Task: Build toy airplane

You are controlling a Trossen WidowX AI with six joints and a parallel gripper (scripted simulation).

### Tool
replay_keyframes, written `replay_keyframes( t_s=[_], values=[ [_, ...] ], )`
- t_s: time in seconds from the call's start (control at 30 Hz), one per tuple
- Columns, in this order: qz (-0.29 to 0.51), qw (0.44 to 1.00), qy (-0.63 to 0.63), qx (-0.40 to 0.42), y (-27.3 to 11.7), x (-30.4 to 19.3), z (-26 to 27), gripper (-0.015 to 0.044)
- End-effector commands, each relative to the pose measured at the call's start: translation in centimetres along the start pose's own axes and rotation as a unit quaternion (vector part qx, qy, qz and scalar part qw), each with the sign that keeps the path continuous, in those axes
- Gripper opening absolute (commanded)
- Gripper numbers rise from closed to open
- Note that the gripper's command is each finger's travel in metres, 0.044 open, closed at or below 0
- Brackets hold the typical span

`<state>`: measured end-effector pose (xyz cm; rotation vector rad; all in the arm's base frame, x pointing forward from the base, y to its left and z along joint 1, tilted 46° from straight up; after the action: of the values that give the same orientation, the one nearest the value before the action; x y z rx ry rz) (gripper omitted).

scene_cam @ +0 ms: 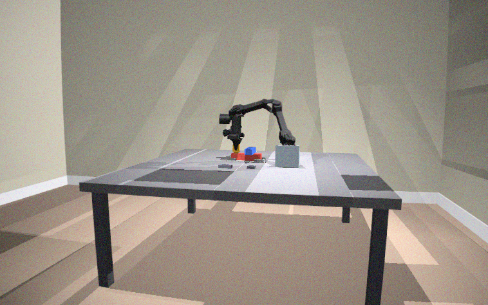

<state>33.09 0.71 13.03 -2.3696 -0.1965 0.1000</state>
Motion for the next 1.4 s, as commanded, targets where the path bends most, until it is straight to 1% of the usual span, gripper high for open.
replay_keyframes(
  t_s=[0.0, 0.53, 0.87, 1.13, 1.37],
  values=[
    [0.002, 1.0, -0.001, -0.002, 0.3, -0.1, 0.0, 0.0065],
    [0.002, 1.0, -0.001, -0.002, 0.3, 0.0, 0.0, 0.0065],
    [0.003, 1.0, -0.001, -0.001, -3.8, 0.0, -0.1, 0.0065],
    [0.003, 1.0, -0.001, -0.001, -3.7, 0.0, 0.0, 0.0065],
    [0.003, 1.0, -0.001, -0.001, -2.6, 0.1, 0.0, 0.0065]
  ],
)
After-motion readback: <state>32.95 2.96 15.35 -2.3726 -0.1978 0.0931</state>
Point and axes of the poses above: the point midway between the two fingers, 35 mm back from their tips, its own y axis out along the fingers, its own z axis across the jaws, x = y × z, the point moved 3 cm from there along -y, back along the fingers, and after that the axes turned 3 degrees about -y, right-handed, at the moved point
